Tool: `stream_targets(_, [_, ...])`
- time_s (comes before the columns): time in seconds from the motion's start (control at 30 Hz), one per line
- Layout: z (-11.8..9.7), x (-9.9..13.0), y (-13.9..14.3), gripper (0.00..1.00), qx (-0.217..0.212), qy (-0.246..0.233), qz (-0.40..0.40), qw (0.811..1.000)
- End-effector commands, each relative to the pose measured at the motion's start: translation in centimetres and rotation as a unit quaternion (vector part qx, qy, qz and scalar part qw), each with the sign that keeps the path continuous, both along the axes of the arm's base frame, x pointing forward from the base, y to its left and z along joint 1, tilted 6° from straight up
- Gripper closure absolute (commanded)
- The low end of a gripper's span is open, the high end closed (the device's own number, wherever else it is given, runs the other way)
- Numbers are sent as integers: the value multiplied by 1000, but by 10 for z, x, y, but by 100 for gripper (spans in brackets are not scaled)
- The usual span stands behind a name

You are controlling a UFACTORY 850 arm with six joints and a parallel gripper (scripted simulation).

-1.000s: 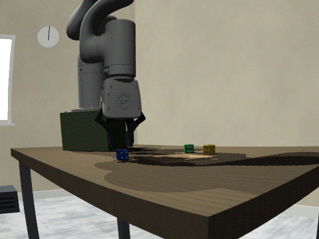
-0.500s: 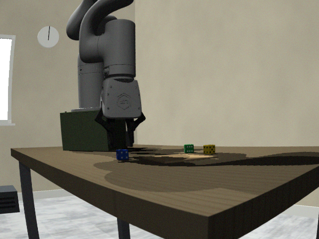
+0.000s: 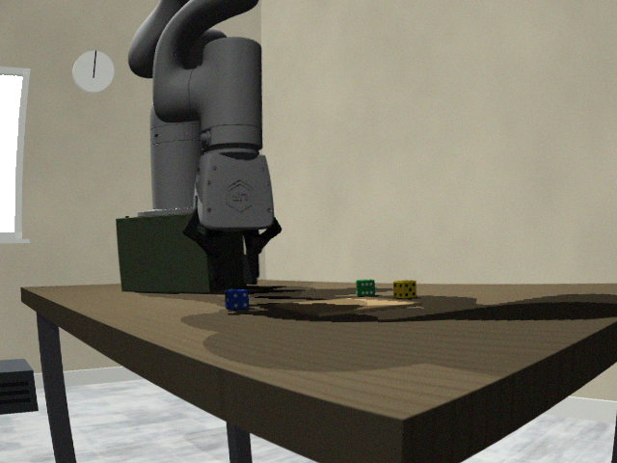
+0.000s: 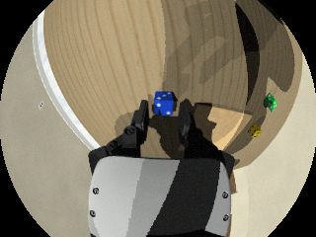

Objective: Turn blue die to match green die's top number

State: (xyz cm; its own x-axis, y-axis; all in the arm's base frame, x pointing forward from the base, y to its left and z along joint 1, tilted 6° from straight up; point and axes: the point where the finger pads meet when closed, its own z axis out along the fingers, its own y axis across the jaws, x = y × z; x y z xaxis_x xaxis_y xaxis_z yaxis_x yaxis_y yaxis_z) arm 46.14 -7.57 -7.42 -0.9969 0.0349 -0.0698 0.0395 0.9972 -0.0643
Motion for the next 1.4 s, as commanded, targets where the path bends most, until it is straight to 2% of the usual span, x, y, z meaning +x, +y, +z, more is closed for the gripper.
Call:
stream_targets(0.0, [0, 1, 0, 58, 0, -1, 0, 1000])
stream_targets(0.8, [-1, 1, 0, 58, 0, -1, 0, 1000])
stream_targets(1.37, [-22, 2, -2, 58, 0, -1, 0, 1000])
